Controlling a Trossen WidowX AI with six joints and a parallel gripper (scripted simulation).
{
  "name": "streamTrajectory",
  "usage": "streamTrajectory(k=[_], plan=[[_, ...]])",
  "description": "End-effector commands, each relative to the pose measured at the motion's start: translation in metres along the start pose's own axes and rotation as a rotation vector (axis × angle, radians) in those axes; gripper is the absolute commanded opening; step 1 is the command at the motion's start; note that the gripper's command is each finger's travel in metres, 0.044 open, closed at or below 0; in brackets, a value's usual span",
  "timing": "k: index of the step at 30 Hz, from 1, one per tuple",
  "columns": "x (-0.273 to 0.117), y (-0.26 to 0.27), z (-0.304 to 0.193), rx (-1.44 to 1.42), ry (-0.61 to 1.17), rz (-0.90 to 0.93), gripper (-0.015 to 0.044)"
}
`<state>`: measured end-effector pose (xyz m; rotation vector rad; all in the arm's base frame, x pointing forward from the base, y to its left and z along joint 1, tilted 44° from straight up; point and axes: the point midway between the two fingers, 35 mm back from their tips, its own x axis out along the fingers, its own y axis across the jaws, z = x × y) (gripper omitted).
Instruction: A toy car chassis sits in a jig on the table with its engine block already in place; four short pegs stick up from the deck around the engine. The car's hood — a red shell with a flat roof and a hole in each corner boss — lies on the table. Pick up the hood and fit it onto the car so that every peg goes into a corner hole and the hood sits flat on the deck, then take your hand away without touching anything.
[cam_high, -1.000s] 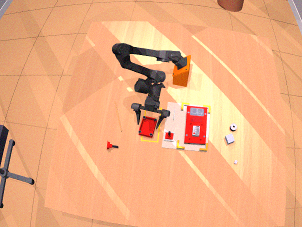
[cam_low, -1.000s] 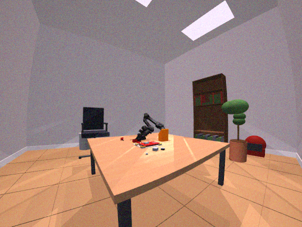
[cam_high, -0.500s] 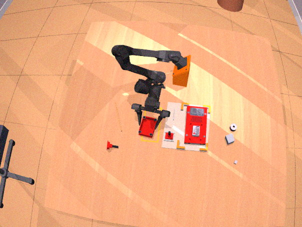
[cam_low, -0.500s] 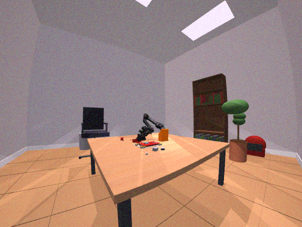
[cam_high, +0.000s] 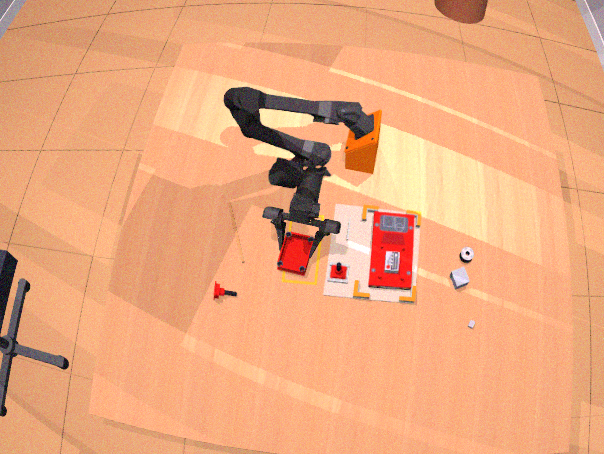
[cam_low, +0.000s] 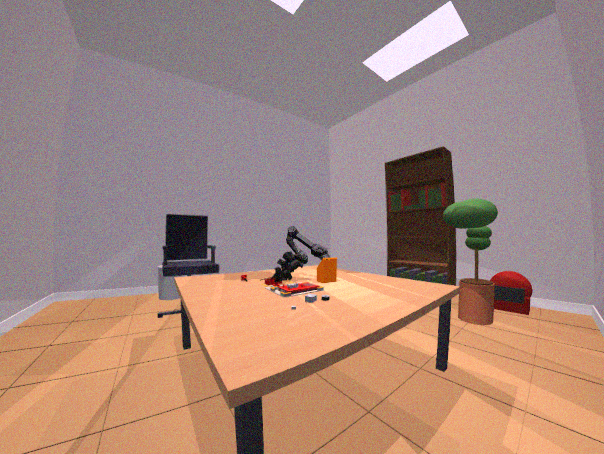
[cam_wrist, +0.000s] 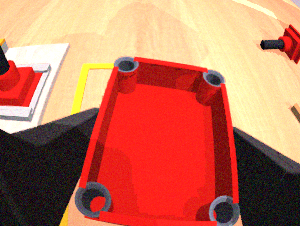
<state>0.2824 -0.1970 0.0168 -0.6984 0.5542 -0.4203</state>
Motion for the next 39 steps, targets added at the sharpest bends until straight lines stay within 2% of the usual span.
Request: streamTrajectory(k=[1, 4, 31, 39], plan=[[-0.003, -0.002, 0.010, 0.003, -0.009, -0.004, 0.0065], [-0.006, -0.002, 0.017, 0.003, -0.009, -0.003, 0.0000], [-0.035, -0.001, 0.062, 0.005, -0.012, -0.004, 0.0000], [-0.034, -0.001, 0.061, 0.136, -0.013, -0.003, 0.0000]])
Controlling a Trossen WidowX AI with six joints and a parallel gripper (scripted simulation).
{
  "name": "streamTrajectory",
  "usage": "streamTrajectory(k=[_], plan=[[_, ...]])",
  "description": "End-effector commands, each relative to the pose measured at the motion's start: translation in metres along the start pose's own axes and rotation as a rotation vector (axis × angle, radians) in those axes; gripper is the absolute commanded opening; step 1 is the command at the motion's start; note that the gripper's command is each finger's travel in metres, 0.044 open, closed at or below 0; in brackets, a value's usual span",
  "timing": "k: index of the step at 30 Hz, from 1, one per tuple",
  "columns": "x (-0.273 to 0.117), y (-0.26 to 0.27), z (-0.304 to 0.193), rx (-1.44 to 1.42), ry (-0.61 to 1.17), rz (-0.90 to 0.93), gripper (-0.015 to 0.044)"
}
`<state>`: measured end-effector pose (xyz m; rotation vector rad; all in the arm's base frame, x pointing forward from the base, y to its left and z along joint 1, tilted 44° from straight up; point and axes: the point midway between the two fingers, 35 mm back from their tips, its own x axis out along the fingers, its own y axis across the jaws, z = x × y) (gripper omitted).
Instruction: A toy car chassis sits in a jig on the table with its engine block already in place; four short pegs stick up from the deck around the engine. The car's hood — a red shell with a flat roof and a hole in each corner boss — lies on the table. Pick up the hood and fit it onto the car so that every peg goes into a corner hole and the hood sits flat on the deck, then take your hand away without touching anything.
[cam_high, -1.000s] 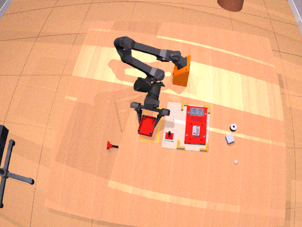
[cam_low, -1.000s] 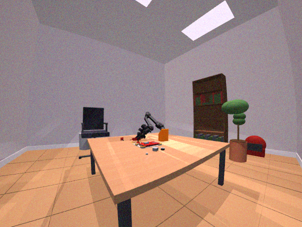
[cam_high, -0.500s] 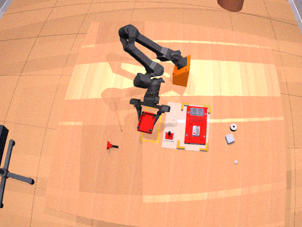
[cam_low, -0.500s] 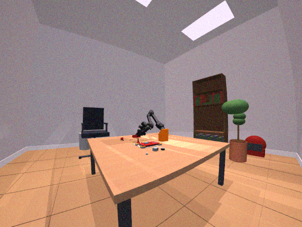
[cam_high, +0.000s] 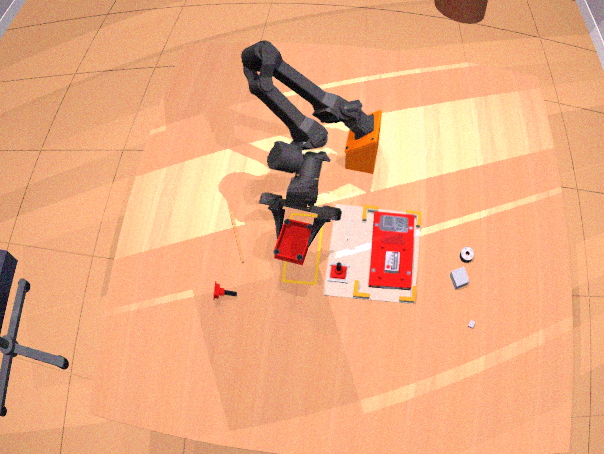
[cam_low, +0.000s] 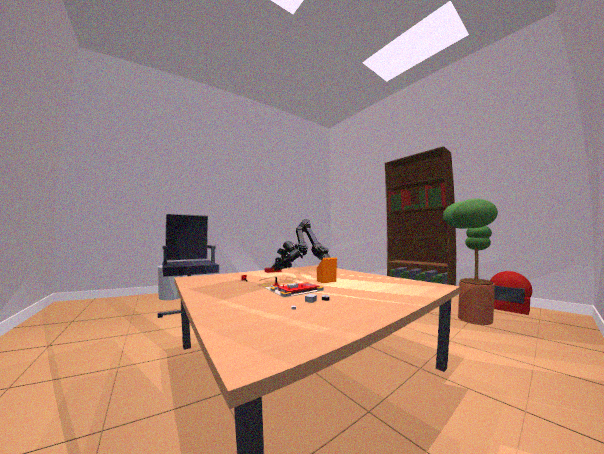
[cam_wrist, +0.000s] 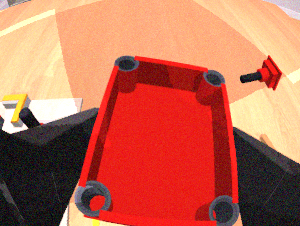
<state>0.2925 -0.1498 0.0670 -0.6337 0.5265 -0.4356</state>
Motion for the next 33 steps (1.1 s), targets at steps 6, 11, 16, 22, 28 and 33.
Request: streamTrajectory(k=[6, 11, 16, 22, 28, 33], plan=[[0.0005, -0.0002, -0.0003, 0.244, -0.002, -0.001, 0.0000], [0.0006, -0.0002, -0.0005, 0.395, -0.002, -0.001, 0.0000], [0.0007, -0.0002, -0.0006, 0.549, -0.002, -0.001, 0.0000], [0.0008, -0.0001, -0.0006, 0.735, -0.002, -0.001, 0.0000], [0.0008, -0.0001, -0.0007, 0.921, -0.003, -0.001, 0.0000], [0.0008, -0.0001, -0.0007, 1.077, -0.003, 0.000, 0.0000]])
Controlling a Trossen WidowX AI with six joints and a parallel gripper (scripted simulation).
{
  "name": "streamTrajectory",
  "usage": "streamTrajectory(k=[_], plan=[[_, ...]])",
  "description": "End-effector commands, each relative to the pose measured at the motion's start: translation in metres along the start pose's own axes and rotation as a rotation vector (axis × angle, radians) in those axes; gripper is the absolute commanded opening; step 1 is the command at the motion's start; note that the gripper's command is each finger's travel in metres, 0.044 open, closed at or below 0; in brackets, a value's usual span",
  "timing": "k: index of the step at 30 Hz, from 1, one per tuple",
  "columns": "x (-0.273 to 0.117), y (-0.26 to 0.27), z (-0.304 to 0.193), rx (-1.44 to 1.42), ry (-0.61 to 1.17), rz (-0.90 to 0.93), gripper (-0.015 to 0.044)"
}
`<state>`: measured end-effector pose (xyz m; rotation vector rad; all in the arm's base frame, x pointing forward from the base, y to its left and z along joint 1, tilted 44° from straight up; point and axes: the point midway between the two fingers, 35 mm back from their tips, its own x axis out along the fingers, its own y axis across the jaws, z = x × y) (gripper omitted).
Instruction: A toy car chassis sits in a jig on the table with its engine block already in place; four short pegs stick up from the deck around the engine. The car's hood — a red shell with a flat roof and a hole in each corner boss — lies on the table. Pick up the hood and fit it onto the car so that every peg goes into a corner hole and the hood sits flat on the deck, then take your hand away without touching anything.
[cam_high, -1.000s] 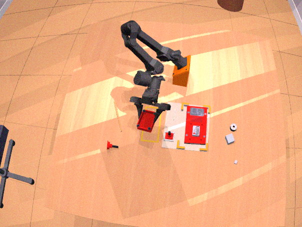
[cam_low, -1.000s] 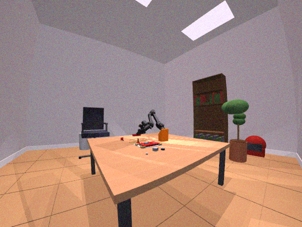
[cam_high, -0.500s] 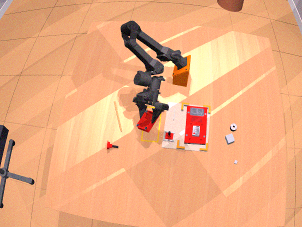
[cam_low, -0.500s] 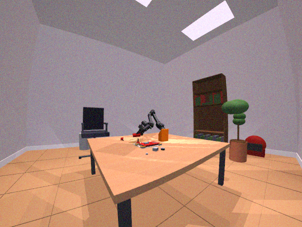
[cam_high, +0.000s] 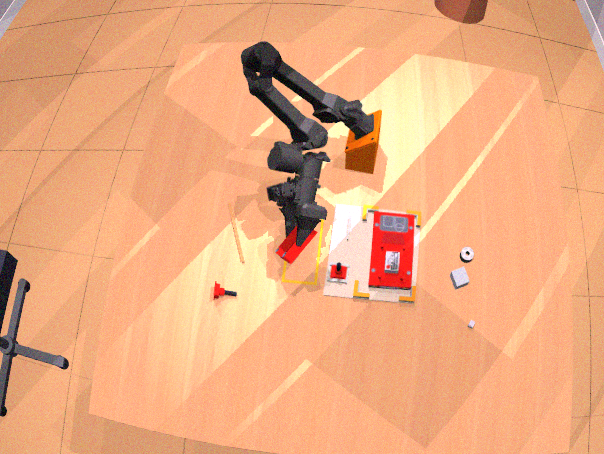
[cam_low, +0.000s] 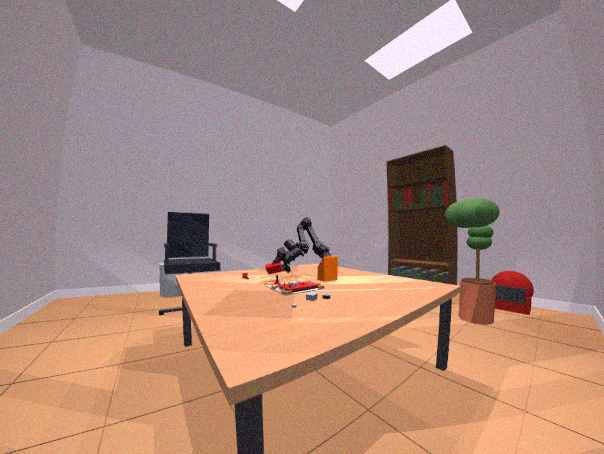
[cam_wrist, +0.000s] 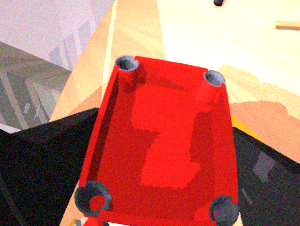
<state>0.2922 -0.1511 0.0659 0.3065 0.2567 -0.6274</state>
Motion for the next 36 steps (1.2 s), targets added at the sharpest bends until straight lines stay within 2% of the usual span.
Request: streamTrajectory(k=[1, 24, 36], plan=[[0.0000, 0.0008, 0.0003, 0.130, -0.002, 0.005, 0.0000], [0.0001, 0.0007, 0.0002, 0.850, 0.000, 0.005, 0.0000], [0.0008, -0.0019, -0.0014, 1.129, 0.001, 0.005, 0.0000]])
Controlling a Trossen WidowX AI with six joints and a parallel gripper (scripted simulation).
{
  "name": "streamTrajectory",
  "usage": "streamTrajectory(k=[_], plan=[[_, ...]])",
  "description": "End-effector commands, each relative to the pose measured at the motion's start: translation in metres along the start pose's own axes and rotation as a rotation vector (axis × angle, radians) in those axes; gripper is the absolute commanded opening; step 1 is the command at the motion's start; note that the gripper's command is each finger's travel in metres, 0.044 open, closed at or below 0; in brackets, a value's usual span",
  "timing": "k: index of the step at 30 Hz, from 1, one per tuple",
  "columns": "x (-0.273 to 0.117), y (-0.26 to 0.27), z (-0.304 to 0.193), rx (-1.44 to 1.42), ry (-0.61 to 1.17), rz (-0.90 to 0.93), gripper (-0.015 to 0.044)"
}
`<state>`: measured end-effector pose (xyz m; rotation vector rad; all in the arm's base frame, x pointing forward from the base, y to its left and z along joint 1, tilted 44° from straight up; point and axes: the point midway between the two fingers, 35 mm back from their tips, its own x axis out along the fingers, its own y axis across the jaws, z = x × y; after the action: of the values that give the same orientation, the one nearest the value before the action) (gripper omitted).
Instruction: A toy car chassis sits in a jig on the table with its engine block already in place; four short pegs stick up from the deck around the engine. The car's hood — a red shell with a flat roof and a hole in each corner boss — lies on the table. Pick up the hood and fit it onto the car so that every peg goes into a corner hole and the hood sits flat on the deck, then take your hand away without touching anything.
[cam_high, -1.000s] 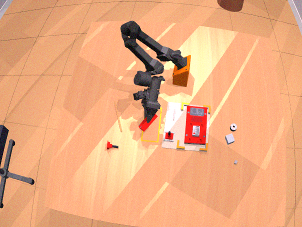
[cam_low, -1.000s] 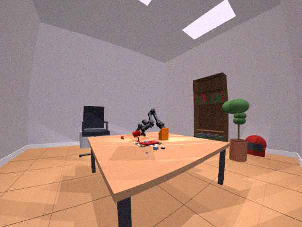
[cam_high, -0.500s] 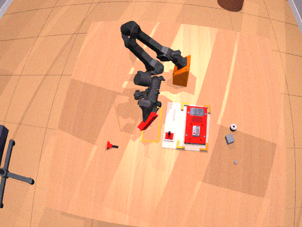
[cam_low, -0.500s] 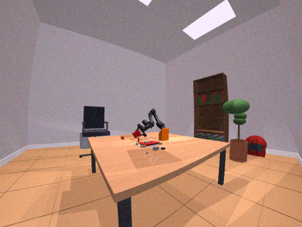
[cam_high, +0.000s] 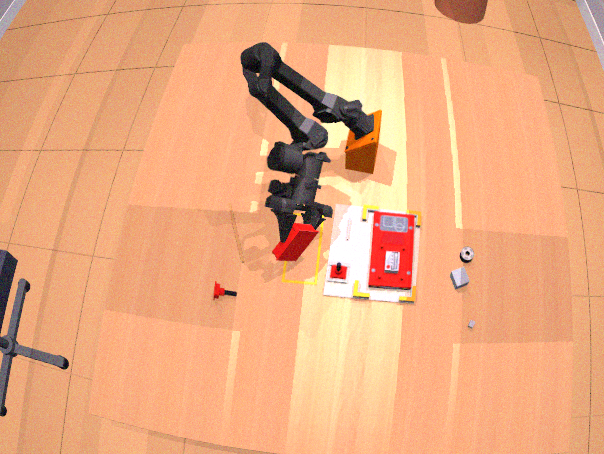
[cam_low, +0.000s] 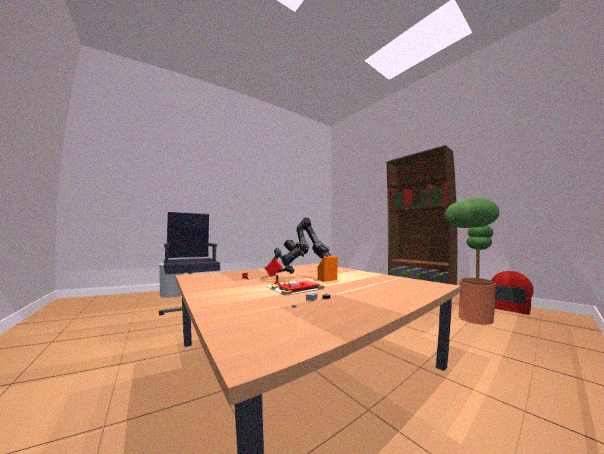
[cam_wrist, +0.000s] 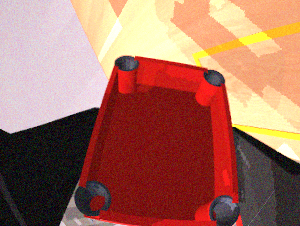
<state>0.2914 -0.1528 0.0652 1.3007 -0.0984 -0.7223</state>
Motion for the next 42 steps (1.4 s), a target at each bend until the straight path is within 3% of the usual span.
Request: streamTrajectory(k=[1, 25, 37, 42], plan=[[0.000, -0.002, 0.000, 0.120, 0.006, 0.002, 0.0000], [0.008, -0.032, 0.017, 0.835, 0.006, -0.003, 0.0000], [0.010, -0.037, 0.021, 0.900, 0.005, 0.003, 0.0000], [0.010, -0.037, 0.021, 0.921, 0.015, 0.008, 0.0131]])
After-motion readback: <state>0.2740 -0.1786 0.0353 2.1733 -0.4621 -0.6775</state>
